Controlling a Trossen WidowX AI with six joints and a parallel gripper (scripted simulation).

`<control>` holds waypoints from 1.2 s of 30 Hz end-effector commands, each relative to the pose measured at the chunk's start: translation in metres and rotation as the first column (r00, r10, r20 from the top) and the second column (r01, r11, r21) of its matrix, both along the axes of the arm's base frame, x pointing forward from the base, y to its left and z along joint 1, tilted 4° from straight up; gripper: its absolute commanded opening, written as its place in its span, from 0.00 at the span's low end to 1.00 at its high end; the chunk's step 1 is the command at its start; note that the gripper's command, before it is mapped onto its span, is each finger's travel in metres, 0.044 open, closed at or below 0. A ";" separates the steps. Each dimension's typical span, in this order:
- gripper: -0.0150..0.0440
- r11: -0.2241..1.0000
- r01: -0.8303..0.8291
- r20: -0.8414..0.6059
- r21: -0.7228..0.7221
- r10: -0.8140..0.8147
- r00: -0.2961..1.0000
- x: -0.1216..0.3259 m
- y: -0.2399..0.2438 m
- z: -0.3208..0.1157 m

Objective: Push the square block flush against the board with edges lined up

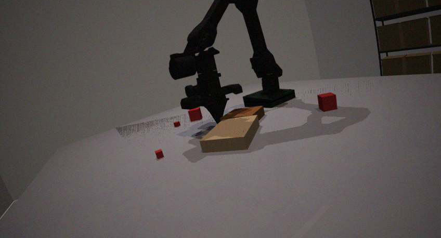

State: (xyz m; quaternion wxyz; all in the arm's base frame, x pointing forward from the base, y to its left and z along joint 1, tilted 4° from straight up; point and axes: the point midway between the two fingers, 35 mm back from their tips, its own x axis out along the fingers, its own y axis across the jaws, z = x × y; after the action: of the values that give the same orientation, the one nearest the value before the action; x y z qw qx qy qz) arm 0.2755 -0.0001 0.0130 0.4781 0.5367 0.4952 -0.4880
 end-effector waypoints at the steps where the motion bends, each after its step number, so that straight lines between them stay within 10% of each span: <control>1: 0.25 1.000 -0.001 -0.004 0.008 0.001 1.000 -0.004 0.010 0.000; 36: 0.25 1.000 -0.001 -0.004 0.006 0.001 1.000 -0.003 -0.023 -0.003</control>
State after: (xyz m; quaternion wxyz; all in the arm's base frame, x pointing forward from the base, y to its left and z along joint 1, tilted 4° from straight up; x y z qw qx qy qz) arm 0.2709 -0.0181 0.0107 0.4755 0.5373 0.4962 -0.4889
